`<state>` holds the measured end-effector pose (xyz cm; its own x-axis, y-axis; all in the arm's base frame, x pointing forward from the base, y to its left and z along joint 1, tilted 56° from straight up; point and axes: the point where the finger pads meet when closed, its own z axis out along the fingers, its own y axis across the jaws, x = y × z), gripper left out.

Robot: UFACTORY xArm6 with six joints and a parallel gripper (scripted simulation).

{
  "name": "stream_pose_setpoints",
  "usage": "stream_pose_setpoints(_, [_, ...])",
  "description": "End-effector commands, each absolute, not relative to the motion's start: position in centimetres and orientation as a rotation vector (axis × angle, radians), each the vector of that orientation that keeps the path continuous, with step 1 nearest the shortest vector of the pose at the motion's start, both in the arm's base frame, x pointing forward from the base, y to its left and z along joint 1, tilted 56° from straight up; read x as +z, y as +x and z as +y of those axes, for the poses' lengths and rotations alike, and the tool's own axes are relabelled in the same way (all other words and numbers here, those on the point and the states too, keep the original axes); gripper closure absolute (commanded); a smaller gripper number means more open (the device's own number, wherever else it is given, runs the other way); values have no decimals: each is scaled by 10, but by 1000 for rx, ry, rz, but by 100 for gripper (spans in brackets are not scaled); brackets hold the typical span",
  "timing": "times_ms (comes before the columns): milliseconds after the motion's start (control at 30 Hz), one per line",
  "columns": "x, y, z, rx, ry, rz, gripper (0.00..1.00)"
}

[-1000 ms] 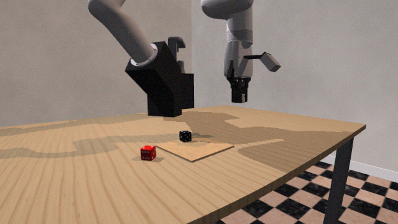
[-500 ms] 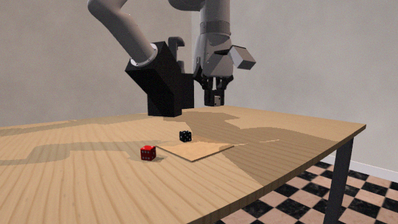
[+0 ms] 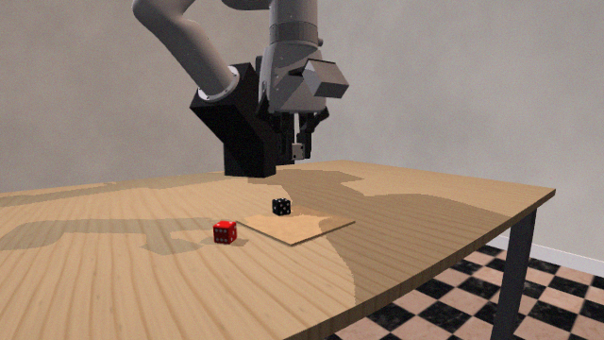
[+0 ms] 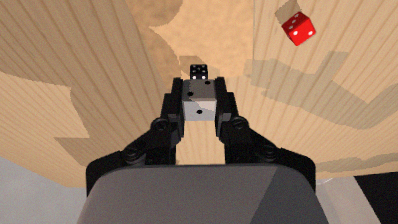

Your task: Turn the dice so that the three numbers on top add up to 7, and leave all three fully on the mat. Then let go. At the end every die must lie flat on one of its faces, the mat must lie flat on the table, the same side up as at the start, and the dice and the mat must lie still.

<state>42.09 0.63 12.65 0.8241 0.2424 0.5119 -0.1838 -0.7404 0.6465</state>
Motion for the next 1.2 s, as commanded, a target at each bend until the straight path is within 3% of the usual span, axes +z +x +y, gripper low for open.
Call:
stream_pose_setpoints(0, [128, 421, 7, 767, 2281, 42, 79])
stream_pose_setpoints(1167, [75, 472, -52, 767, 2281, 42, 79])
